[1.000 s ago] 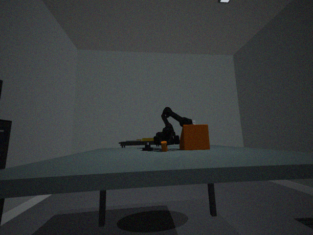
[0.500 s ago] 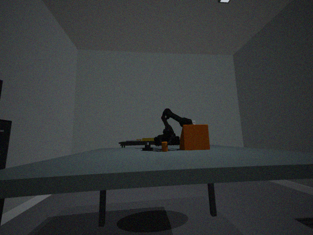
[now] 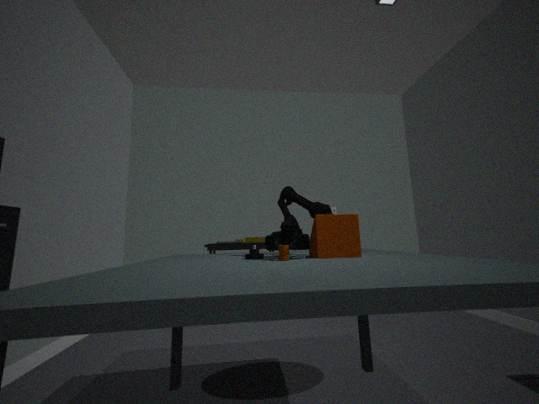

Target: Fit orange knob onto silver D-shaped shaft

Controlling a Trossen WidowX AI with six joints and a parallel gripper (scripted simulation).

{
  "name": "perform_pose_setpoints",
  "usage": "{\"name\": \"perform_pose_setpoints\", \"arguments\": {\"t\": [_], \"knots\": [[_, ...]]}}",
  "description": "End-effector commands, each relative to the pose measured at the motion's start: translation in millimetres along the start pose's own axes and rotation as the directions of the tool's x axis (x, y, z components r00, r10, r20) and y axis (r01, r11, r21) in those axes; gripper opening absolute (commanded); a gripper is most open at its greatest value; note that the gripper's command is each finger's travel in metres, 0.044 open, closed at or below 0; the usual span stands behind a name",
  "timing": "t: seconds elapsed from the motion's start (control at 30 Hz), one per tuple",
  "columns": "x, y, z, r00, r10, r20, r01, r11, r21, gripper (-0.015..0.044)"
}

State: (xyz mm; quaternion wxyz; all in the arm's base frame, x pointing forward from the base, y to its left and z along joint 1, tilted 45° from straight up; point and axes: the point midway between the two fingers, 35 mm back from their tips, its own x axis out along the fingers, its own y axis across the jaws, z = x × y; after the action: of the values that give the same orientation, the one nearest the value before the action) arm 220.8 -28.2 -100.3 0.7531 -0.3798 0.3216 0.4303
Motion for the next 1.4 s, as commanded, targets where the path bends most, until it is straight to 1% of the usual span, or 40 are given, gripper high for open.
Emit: {"name": "perform_pose_setpoints", "arguments": {"t": [0.0, 0.23, 0.47, 0.67, 0.97, 1.1, 1.17, 1.23, 1.3, 1.37], "knots": [[0.2, -0.4, 0.0, 1.000, -0.001, 0.001, 0.001, 1.000, -0.001, 0.0260], [0.2, -0.4, 0.0, 1.000, -0.001, 0.001, 0.001, 1.000, -0.001, 0.0260], [0.2, -0.4, 0.0, 1.000, -0.001, 0.001, 0.001, 1.000, -0.001, 0.0440], [-0.3, -0.7, 1.4, 1.000, -0.001, 0.000, 0.001, 1.000, -0.001, 0.0440], [-20.1, -3.0, 71.9, 1.000, -0.002, 0.001, 0.002, 1.000, -0.002, 0.0440], [-20.7, -1.4, 77.0, 1.000, 0.007, -0.007, -0.007, 1.000, 0.008, 0.0440], [-12.7, 2.5, 74.0, 0.992, 0.086, -0.093, -0.079, 0.994, 0.076, 0.0440], [-4.1, 8.7, 70.3, 0.954, 0.192, -0.231, -0.155, 0.973, 0.168, 0.0440], [0.4, 14.0, 67.8, 0.886, 0.272, -0.377, -0.190, 0.952, 0.240, 0.0440], [1.1, 17.2, 67.2, 0.791, 0.315, -0.524, -0.187, 0.941, 0.283, 0.0440]]}}
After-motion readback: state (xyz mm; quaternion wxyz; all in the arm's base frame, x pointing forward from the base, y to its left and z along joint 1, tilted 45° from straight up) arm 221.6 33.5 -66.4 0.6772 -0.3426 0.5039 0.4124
